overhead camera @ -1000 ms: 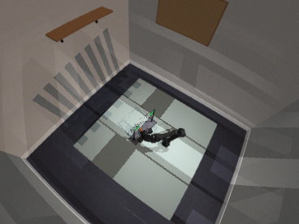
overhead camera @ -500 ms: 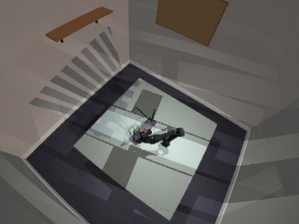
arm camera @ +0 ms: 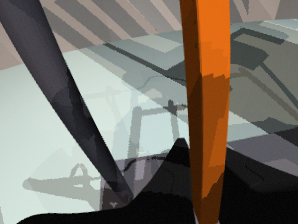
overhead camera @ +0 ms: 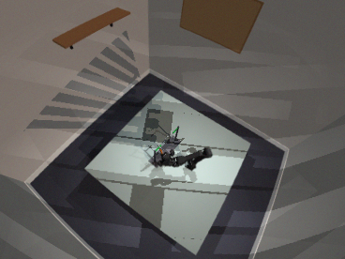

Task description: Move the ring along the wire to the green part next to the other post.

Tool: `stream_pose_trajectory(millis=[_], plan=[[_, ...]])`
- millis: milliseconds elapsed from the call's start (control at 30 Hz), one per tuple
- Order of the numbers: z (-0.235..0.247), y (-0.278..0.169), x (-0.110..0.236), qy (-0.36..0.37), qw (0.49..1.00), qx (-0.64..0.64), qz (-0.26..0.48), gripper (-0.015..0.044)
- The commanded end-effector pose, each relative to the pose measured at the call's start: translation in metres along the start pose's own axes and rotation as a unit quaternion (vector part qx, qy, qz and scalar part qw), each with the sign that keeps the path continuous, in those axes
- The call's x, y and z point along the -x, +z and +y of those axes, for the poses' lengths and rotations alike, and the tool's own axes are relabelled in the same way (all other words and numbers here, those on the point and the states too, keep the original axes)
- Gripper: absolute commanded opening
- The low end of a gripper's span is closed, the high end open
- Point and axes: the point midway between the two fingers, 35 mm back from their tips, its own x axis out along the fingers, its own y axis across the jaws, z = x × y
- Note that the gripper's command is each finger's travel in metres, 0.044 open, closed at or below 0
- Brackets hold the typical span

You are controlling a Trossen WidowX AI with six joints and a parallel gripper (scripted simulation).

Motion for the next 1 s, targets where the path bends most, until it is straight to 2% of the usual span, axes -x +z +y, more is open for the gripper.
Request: stream_pose_trajectory(millis=[0, 500, 867, 900, 967], plan=[[-0.0005, -0.0009, -0.0005, -0.002, 1.0, -0.002, 0.0, -0.015], [-0.0005, -0.0009, -0.0005, -0.002, 1.0, -0.002, 0.0, -0.015], [-0.0001, -0.0006, 0.0004, 0.0, 1.0, -0.001, 0.0, 0.0139], [0.0001, -0.0007, 0.0014, -0.001, 1.0, -0.001, 0.0, 0.016], [0.0007, -0.0012, 0.0052, -0.001, 1.0, -0.001, 0.002, 0.016]])
